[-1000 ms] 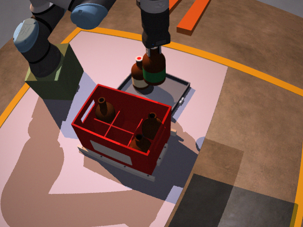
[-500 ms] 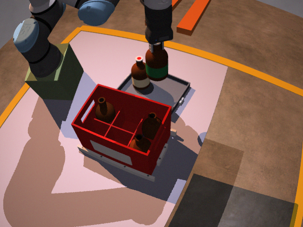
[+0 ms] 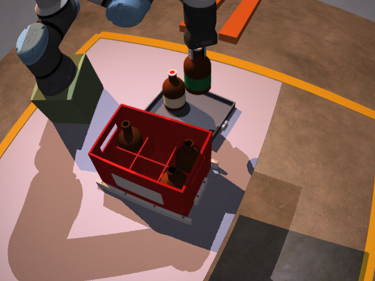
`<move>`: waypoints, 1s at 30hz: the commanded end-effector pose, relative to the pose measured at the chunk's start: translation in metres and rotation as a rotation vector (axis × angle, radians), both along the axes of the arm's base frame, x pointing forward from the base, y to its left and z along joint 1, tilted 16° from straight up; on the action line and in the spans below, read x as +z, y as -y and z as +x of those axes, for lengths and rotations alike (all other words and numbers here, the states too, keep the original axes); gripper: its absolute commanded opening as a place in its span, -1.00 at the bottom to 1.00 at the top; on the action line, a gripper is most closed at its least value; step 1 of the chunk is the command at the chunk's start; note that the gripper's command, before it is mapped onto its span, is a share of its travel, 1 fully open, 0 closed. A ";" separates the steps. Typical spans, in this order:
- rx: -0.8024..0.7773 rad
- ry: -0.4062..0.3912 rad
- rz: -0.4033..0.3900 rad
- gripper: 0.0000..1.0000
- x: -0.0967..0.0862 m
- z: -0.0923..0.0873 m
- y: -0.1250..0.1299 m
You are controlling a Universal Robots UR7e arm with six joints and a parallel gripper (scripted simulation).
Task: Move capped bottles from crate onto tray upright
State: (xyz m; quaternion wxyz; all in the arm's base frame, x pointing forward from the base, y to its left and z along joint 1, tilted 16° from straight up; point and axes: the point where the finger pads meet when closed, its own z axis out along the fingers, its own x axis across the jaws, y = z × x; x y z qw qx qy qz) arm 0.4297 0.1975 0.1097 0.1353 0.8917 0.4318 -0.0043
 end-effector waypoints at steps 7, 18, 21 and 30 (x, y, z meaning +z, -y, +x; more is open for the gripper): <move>0.000 0.002 0.000 -1.00 -0.005 -0.001 -0.019; 0.000 0.002 0.001 -1.00 -0.007 -0.002 -0.030; 0.000 0.002 0.001 -1.00 -0.009 -0.003 -0.035; 0.000 0.002 0.001 -1.00 -0.012 -0.003 -0.040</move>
